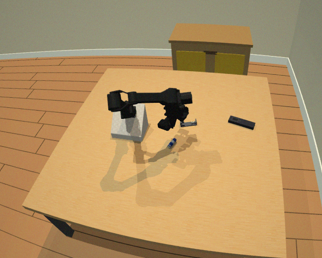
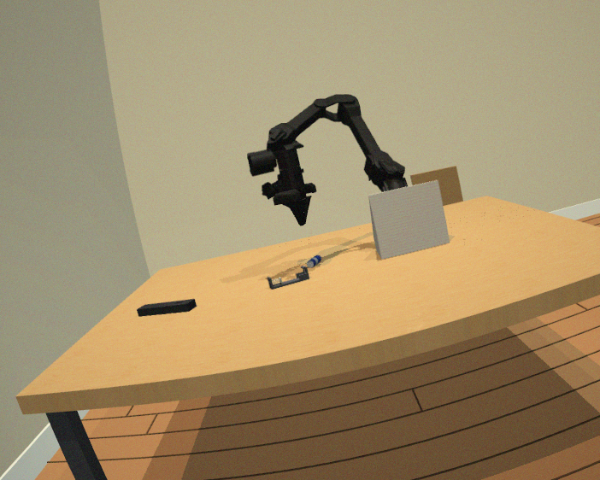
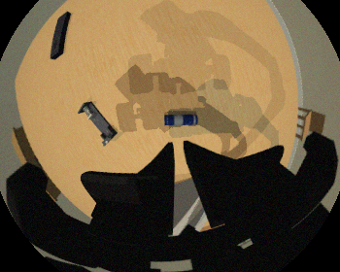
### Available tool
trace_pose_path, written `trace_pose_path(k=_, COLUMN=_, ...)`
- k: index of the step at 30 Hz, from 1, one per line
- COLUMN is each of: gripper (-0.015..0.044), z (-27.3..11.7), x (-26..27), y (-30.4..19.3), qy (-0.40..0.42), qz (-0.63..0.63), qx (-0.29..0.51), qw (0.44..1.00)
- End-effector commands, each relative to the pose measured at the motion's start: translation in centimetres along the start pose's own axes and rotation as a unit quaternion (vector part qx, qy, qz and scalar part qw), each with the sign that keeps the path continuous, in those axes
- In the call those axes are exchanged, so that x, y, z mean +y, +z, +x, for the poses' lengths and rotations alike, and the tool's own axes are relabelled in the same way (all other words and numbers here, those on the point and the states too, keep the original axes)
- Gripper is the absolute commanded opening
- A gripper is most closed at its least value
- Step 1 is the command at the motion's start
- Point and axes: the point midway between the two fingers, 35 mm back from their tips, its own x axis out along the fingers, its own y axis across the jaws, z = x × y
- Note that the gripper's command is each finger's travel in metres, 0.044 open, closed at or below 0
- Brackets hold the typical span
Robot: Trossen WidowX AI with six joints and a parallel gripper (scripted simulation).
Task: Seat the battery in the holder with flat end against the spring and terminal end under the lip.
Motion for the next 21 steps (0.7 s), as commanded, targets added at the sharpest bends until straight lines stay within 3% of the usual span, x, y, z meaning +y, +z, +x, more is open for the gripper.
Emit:
trace_pose_path(k=1, gripper=0.0131, z=1.0, x=-0.3, y=0.0, qy=0.000, qz=-0.107, qx=0.001, qw=0.994)
trace_pose_path(k=5, gripper=0.0225, z=2.4, x=-0.7, y=0.1, qy=0.001, qz=-0.270, qx=0.000, qw=0.963)
trace_pose_path(k=10, gripper=0.0225, z=4.1, x=-1.2, y=0.0, qy=0.001, qz=-0.464, qx=0.000, qw=0.886)
trace_pose_path(k=16, gripper=0.0225, z=6.1, x=-2.0, y=-0.2, qy=-0.001, qz=-0.663, qx=0.001, qw=0.749)
trace_pose_path(k=21, gripper=0.0225, z=6.3, x=-2.1, y=-0.2, qy=-0.001, qz=-0.683, qx=0.001, qw=0.730)
